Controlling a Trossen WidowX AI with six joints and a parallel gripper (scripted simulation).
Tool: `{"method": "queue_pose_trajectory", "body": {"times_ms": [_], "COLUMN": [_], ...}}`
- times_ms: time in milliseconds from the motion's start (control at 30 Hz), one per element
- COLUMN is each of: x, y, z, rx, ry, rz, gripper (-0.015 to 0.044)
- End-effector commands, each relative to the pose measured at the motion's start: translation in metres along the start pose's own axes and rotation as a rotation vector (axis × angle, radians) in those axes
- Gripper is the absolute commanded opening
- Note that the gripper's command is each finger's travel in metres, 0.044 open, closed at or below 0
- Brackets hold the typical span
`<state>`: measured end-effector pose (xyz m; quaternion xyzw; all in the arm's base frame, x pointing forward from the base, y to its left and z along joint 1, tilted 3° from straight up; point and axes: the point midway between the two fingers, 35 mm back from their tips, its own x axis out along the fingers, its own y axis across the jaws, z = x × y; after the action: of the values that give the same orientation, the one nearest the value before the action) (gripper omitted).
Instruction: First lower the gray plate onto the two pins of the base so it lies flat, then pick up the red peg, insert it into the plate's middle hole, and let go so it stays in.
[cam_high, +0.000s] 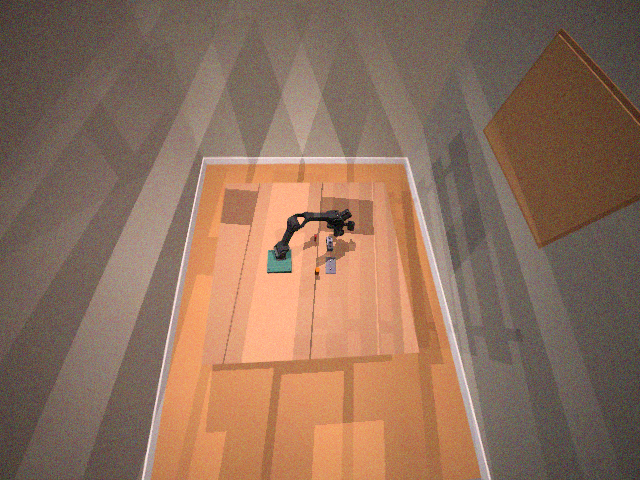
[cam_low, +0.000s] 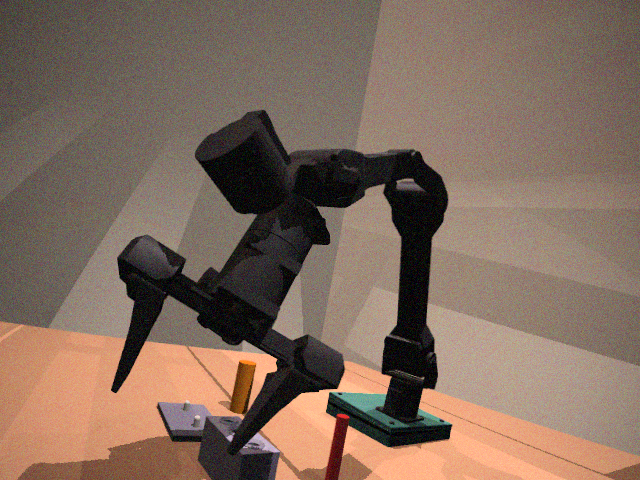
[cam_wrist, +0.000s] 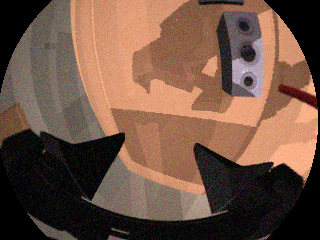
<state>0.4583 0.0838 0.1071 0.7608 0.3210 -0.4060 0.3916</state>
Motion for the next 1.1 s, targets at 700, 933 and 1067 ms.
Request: {"method": "queue_pose_trajectory", "body": {"times_ms": [700, 933, 1067], "x": [-0.083, -0.043, -0.034], "y": [-0.039, -0.056, -0.059], "z": [0.085, 0.1, 0.102], "rx": [-0.29, -0.29, -0.29], "ry": [-0.262, -0.262, -0.262], "rz": [-0.407, -0.407, -0.407], "gripper": [0.044, 0.044, 0.044]}}
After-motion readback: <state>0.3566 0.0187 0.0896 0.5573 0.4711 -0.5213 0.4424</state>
